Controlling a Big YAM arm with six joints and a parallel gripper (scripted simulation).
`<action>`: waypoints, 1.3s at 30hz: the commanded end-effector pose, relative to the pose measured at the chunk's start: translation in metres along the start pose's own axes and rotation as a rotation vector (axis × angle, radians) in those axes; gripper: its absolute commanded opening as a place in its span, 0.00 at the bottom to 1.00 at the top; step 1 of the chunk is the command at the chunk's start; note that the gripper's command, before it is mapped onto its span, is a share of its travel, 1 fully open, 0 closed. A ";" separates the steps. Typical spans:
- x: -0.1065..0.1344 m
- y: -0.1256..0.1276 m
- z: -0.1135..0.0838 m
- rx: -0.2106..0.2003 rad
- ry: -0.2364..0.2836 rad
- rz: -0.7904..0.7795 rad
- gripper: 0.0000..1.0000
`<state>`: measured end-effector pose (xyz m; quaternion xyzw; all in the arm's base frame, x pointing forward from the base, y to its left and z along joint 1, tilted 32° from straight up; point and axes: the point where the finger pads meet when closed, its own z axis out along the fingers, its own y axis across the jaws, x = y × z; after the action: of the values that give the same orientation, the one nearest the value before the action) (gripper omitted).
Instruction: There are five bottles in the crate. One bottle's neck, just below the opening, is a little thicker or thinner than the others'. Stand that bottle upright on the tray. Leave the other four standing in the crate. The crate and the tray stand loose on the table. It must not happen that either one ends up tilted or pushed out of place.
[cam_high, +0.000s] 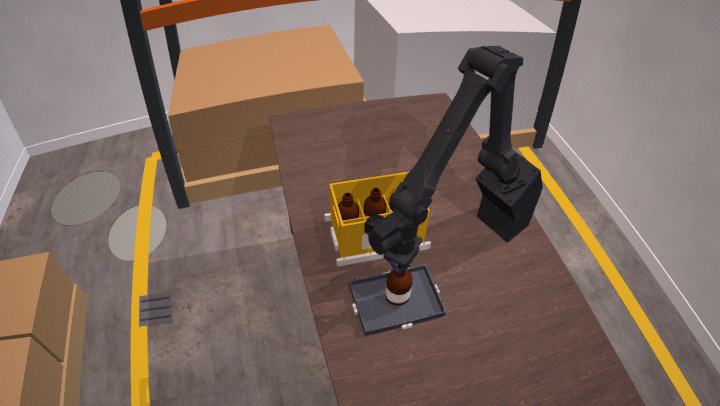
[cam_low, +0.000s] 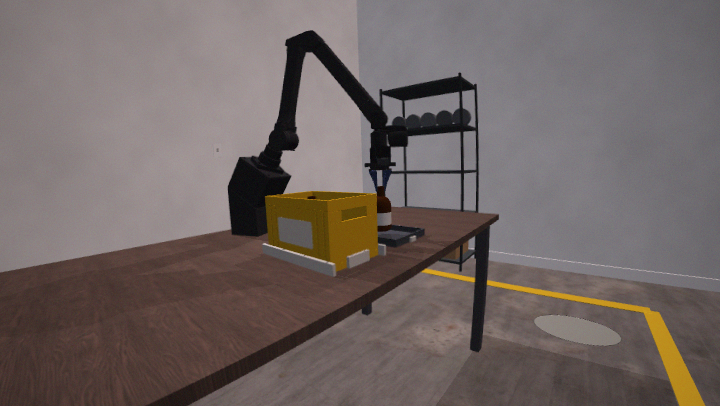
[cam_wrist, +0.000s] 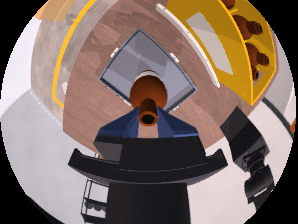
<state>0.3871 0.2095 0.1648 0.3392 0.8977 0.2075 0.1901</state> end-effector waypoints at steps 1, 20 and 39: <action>-0.003 -0.003 0.008 0.007 0.000 0.001 0.00; -0.004 0.000 0.014 0.003 -0.002 0.002 0.00; -0.003 -0.003 0.022 0.007 0.000 0.002 0.00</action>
<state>0.3933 0.2126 0.1516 0.3392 0.8979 0.2068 0.1894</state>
